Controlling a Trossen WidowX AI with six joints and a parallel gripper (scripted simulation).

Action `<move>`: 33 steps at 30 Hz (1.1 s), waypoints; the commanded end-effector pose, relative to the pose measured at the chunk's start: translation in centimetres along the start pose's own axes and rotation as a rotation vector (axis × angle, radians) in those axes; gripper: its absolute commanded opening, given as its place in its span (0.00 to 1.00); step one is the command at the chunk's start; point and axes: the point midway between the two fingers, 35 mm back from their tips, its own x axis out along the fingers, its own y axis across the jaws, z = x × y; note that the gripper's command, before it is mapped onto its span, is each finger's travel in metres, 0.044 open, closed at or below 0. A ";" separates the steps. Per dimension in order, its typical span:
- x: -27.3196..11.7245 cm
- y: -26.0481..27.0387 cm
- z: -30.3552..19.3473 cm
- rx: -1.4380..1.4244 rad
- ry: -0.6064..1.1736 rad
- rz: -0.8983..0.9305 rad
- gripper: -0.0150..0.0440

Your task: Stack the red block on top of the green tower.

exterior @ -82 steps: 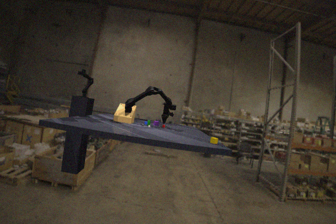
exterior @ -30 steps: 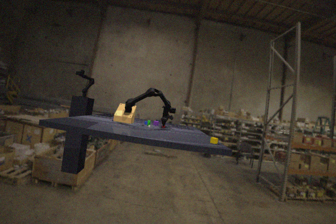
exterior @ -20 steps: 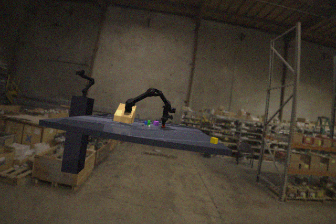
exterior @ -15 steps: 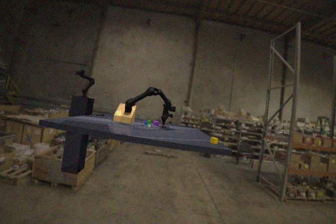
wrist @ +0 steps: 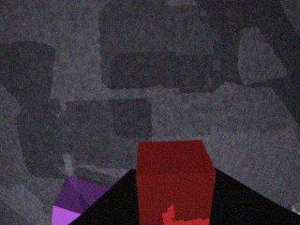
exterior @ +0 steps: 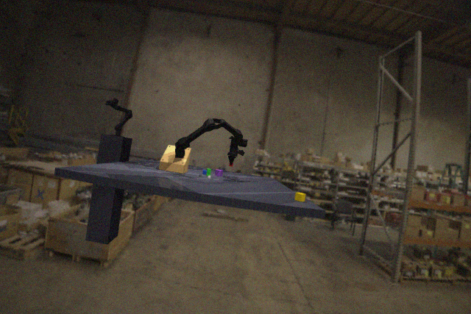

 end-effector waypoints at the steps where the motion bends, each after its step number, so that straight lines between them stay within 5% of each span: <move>1: -1.9 -0.2 0.1 0.009 -0.002 0.006 0.25; 33: -3.1 -1.9 -7.0 0.005 0.001 0.007 0.25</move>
